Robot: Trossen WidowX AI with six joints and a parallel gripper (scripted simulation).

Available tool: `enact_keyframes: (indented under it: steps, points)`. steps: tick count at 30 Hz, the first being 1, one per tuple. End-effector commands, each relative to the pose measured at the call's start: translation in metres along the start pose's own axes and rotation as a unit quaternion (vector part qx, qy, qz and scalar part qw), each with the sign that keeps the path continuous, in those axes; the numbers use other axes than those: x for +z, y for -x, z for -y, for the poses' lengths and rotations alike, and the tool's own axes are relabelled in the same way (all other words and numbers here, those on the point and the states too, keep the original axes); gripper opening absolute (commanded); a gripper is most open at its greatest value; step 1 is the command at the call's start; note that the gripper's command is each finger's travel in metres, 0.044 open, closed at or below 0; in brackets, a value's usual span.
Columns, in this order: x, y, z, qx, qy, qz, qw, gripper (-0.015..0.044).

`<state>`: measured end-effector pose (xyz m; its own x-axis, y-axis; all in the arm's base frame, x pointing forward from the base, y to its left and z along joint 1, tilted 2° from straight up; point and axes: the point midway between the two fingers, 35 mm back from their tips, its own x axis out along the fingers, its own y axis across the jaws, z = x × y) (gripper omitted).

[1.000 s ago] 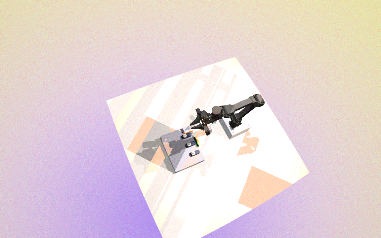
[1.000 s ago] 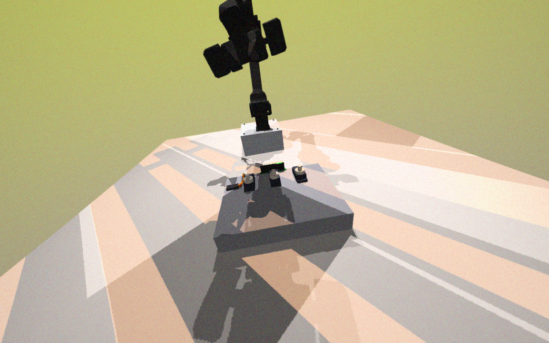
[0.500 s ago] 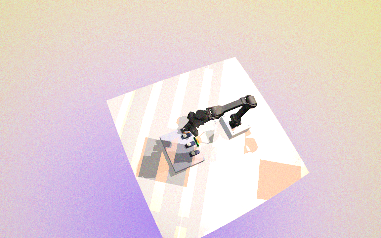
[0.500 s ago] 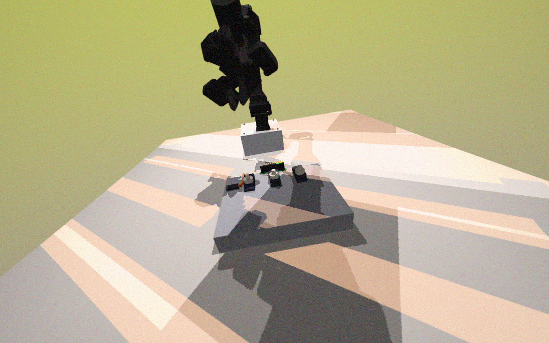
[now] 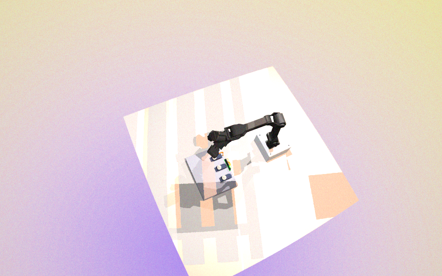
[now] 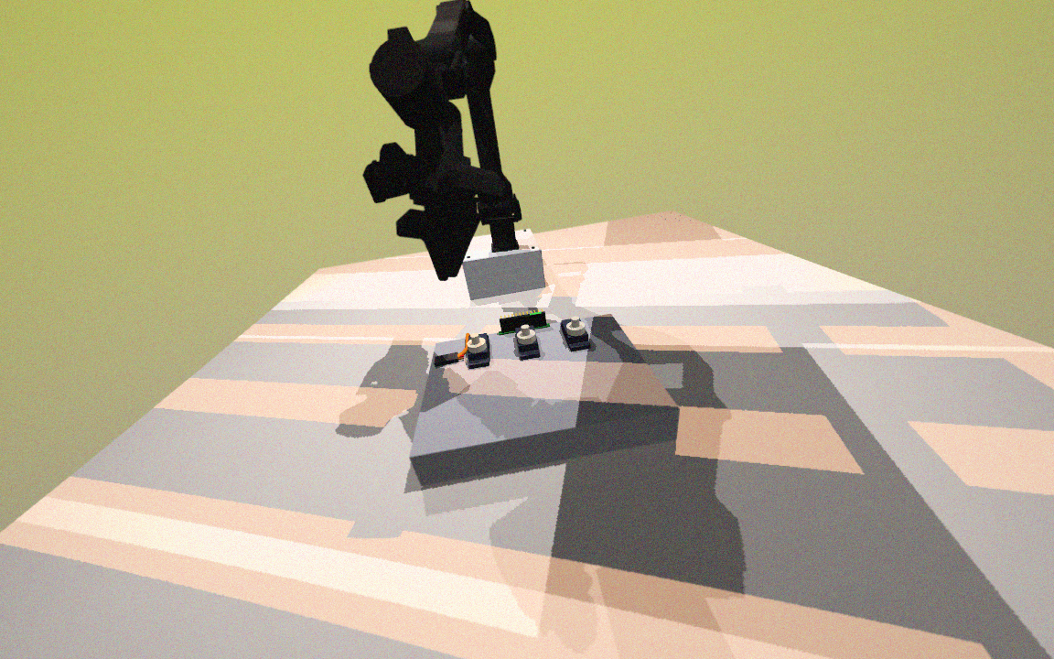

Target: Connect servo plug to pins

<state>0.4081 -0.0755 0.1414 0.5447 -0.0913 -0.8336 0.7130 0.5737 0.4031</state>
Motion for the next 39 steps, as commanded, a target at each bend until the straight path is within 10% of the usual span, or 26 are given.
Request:
enact_keyframes:
  steps: [1,19,39]
  points:
    - [0.000,-0.016,0.011,-0.037,-0.050,-0.030,0.998,0.0115]
    - [-0.017,-0.073,0.072,-0.225,-0.247,-0.132,0.933,0.0115]
    - [-0.028,-0.101,0.084,-0.227,-0.249,-0.133,0.932,0.0115]
